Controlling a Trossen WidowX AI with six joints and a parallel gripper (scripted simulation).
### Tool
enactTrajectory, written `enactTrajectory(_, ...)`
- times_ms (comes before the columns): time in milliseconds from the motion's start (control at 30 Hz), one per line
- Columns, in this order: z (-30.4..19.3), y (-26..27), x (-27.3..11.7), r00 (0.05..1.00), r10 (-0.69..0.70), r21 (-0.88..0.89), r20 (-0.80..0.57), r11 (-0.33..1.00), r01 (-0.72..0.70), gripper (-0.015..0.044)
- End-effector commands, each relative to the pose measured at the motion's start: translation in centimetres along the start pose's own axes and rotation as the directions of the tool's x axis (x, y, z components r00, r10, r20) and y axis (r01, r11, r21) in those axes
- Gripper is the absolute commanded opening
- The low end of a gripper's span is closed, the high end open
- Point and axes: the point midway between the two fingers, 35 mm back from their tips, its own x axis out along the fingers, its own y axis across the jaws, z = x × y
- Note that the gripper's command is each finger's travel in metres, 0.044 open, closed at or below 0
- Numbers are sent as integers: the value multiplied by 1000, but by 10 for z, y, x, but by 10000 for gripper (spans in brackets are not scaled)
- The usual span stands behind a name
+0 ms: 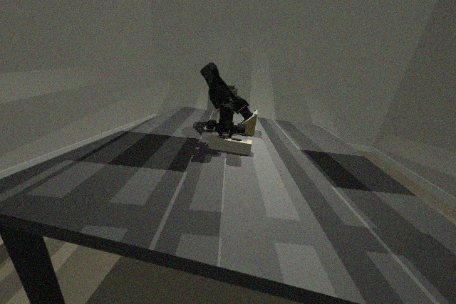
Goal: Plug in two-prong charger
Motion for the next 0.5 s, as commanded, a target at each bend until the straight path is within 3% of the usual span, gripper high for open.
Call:
enactTrajectory(0, 7, -2, 0, 1000, -4, 20, 24, 1000, 4, 0)
enactTrajectory(467, 7, -2, 1, 1000, -4, 20, 24, 1000, 4, 0)
